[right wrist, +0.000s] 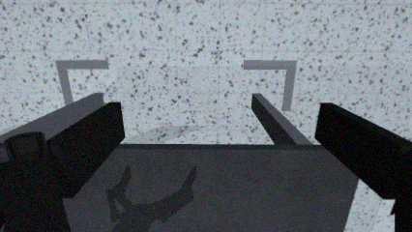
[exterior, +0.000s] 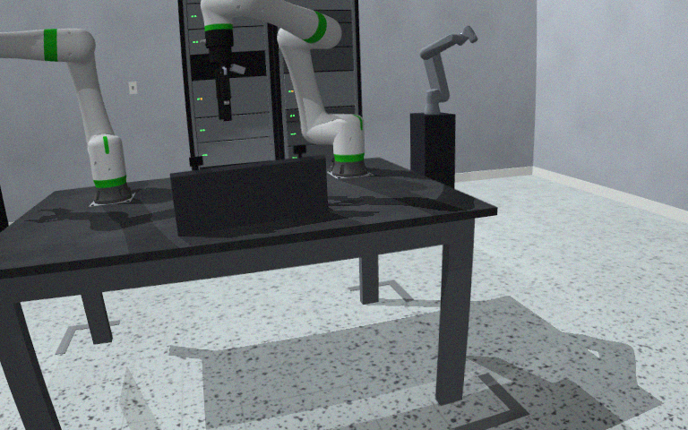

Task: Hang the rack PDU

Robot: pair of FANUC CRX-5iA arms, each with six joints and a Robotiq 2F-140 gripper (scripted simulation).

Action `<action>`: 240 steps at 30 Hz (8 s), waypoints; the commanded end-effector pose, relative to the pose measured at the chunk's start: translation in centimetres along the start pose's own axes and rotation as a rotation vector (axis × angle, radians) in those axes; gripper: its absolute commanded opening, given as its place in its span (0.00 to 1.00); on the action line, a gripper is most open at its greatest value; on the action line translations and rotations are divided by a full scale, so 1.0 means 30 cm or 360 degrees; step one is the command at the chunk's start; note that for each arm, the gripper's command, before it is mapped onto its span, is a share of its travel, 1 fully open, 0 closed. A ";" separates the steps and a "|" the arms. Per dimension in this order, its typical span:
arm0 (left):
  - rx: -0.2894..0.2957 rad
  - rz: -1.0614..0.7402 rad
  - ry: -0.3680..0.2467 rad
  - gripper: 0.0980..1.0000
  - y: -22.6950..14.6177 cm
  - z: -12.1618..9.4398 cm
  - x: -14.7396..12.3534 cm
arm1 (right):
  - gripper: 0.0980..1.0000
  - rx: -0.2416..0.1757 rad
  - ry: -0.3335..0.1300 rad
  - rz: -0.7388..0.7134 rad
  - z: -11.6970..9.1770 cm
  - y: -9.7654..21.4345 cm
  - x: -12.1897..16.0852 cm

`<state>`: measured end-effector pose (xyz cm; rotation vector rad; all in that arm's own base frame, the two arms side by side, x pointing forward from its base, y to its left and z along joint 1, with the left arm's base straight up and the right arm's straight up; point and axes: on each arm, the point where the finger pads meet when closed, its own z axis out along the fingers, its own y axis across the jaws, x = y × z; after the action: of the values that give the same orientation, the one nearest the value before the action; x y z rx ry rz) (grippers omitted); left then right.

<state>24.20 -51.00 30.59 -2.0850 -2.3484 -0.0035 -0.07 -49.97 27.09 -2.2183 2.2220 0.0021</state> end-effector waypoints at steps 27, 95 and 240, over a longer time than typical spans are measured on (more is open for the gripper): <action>0.0001 0.0000 -0.0007 0.55 0.000 0.342 -0.005 | 1.00 -0.0001 0.0003 0.0000 -0.004 0.001 0.001; 0.0001 0.0000 -0.0007 0.55 0.000 0.860 -0.009 | 1.00 -0.0001 0.0003 0.0000 -0.004 0.001 0.001; 0.0001 -0.0016 -0.0007 0.00 0.179 0.554 0.000 | 1.00 -0.0001 0.0003 0.0000 -0.004 0.001 0.001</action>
<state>28.37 -50.43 13.85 -2.0740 -2.3595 -0.0006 -0.07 -49.97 27.09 -2.2183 2.2220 0.0021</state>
